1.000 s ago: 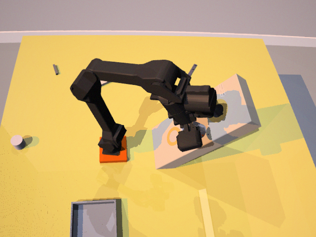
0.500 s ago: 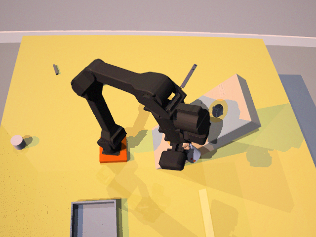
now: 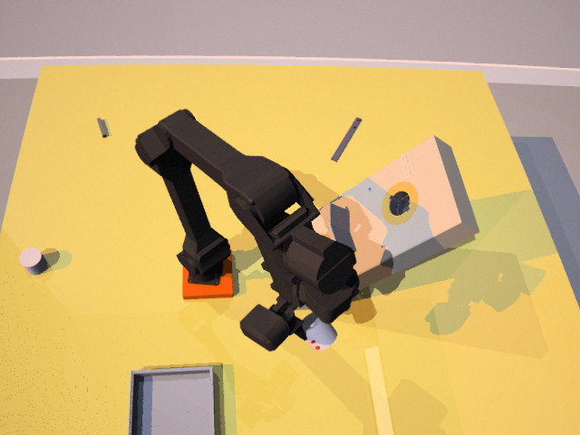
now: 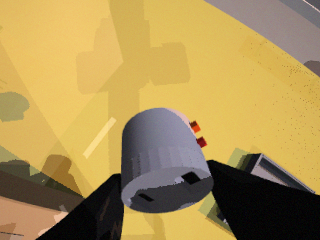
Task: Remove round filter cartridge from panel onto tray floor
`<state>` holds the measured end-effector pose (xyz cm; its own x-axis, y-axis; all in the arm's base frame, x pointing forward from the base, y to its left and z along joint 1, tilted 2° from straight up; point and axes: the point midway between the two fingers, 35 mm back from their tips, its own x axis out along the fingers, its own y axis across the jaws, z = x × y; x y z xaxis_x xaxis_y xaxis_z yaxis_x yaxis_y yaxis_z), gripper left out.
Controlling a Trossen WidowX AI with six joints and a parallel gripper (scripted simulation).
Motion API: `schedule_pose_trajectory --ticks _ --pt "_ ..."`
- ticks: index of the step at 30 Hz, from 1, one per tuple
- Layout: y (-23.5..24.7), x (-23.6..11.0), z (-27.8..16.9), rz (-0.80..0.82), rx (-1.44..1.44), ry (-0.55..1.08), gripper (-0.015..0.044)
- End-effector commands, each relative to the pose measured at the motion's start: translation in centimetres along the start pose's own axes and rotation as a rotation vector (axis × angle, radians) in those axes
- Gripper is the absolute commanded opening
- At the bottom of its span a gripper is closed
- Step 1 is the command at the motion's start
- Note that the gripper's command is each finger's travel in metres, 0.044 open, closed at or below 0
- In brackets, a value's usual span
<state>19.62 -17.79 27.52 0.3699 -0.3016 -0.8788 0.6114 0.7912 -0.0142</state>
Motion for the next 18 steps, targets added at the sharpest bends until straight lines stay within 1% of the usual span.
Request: schedule_pose_trajectory --ticks 1,7,13,18 --pt "-2.2 0.0 -0.2 -0.063 0.103 -0.013 0.0000" --pt "-5.4 0.1 -0.9 -0.150 0.254 -0.020 0.0000" --pt "-5.8 0.2 -1.0 -0.161 0.274 -0.021 0.0000" --pt "-7.6 1.3 -2.1 -0.191 0.329 -0.018 0.0000"
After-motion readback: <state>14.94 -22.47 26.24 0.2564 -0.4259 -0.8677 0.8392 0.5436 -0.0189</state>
